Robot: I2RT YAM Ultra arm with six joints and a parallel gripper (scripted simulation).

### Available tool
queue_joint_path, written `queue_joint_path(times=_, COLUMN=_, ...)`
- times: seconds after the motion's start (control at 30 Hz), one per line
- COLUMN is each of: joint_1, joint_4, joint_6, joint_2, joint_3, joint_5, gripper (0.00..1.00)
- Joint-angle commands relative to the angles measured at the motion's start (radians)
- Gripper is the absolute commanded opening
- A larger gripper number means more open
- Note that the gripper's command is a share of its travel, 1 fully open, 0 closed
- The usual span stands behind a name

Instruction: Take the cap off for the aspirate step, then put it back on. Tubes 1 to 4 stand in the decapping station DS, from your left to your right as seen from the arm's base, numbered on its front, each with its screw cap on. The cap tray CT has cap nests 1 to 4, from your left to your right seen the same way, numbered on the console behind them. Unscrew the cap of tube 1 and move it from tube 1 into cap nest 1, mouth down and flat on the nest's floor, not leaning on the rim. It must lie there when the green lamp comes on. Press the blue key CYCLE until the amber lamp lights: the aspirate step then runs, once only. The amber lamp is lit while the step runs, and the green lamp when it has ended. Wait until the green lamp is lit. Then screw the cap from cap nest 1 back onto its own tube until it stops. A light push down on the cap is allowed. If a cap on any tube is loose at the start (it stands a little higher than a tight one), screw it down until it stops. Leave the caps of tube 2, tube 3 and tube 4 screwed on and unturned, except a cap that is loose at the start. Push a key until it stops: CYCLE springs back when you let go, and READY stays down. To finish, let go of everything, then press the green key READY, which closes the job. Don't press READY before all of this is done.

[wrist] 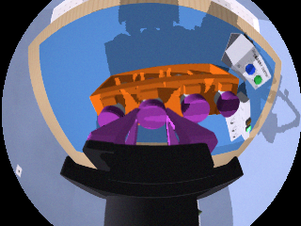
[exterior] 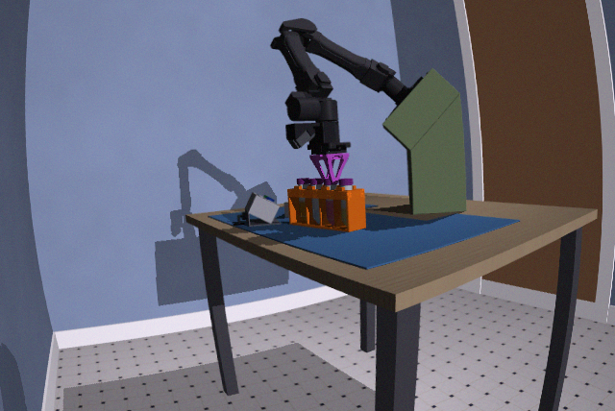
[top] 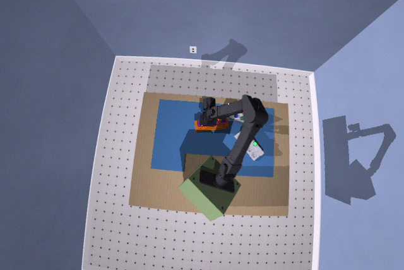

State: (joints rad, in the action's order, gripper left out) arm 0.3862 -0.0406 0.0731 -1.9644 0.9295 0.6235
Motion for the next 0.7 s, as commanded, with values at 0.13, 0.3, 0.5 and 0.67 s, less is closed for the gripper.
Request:
queue_joint_path(times=0.13, joint_1=0.004, joint_4=0.005, joint_6=0.184, joint_2=0.004, joint_3=0.003, joint_5=-0.005, gripper=0.00)
queue_joint_path(times=0.3, joint_1=0.004, joint_4=0.005, joint_6=0.184, joint_2=0.004, joint_3=0.003, joint_5=-0.005, gripper=0.00)
queue_joint_path(times=0.5, joint_1=0.004, joint_4=0.005, joint_6=0.184, joint_2=0.004, joint_3=0.003, joint_5=-0.005, gripper=0.00)
queue_joint_path(times=0.67, joint_1=0.004, joint_4=0.005, joint_6=0.184, joint_2=0.004, joint_3=0.003, joint_5=-0.005, gripper=0.49)
